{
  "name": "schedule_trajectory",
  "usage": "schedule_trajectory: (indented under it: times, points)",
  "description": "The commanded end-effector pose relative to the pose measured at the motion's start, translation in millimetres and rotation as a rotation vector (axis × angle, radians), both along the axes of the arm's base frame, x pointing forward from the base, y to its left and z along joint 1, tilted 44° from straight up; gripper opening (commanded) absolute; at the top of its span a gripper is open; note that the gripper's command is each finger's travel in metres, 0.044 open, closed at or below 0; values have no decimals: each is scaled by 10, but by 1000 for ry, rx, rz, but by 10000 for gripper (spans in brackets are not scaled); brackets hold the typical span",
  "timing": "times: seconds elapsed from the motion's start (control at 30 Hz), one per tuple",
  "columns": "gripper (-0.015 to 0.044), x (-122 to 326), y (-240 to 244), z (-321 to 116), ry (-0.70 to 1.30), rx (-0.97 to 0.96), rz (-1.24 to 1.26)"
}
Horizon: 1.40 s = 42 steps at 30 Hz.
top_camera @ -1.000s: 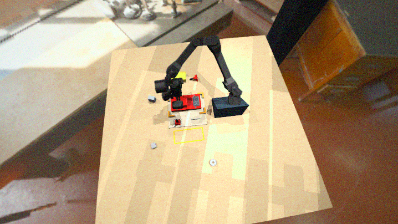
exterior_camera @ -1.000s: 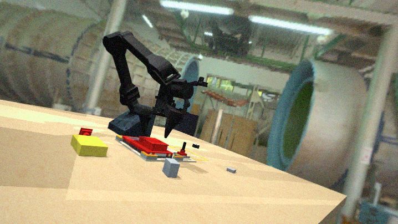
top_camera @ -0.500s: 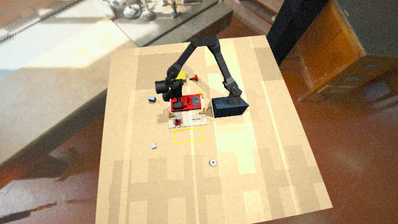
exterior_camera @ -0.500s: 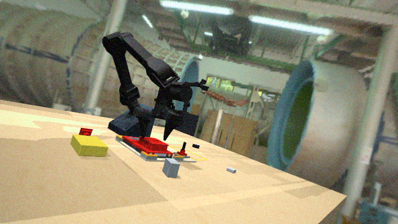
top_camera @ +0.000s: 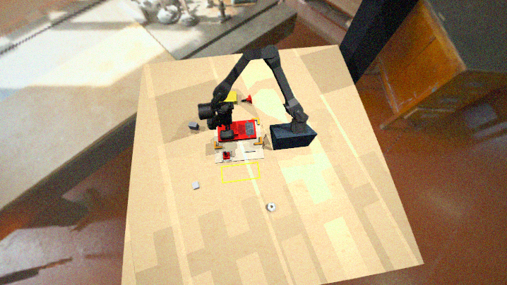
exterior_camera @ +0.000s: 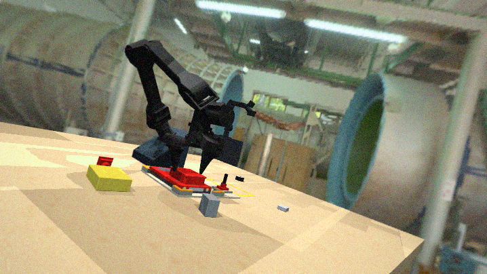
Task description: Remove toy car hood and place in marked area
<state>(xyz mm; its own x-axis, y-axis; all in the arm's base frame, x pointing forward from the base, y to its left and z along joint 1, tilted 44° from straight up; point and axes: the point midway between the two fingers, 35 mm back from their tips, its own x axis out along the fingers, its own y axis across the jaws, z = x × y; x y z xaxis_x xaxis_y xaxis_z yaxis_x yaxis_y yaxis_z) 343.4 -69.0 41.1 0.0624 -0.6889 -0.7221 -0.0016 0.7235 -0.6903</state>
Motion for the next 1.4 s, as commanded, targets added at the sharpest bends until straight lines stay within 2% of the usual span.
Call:
schedule_trajectory:
  times: [0.0, 0.73, 0.87, 1.17, 1.37]
  points:
    - [440, -3, -25, -35, 9, -4, 2]
    - [440, 1, -98, -109, 9, -5, 2]
    - [335, 5, -79, -79, 0, -1, 0]
    - [275, 5, -79, -79, 0, -1, 0]
    - [118, 5, -63, -64, 0, 0, 0]
